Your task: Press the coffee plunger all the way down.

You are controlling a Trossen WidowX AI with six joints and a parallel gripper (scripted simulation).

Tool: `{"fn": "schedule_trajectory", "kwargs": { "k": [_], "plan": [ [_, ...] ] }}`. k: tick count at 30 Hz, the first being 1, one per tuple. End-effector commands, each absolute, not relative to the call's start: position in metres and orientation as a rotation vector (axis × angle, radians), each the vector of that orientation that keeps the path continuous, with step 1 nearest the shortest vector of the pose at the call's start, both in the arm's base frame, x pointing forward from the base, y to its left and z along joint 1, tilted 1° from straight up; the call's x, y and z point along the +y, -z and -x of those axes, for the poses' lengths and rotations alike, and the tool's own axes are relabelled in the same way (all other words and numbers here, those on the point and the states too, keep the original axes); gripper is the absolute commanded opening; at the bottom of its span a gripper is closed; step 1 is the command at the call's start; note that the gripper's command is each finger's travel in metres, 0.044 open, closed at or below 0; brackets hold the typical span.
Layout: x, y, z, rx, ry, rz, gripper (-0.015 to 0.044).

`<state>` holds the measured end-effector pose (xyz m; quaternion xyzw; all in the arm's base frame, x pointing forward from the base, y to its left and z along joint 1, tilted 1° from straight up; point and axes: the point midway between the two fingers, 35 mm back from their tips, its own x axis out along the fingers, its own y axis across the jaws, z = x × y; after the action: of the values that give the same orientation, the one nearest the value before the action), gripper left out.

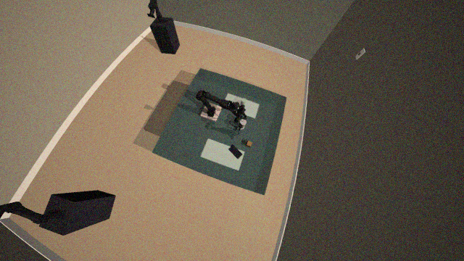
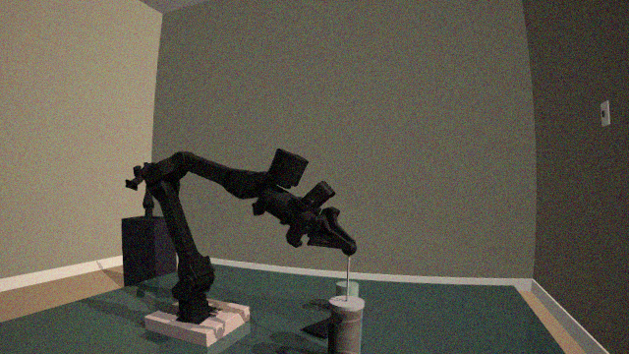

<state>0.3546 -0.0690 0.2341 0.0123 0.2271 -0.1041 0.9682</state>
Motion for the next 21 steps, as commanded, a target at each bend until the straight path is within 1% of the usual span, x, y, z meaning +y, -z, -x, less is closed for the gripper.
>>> {"fn": "schedule_trajectory", "kwargs": {
  "k": [1,21],
  "plan": [
    [-0.069,-0.211,-0.354,0.5,0.208,-0.029,0.0117],
    [-0.071,-0.178,-0.359,0.5,0.208,-0.029,0.0117]
  ]
}}
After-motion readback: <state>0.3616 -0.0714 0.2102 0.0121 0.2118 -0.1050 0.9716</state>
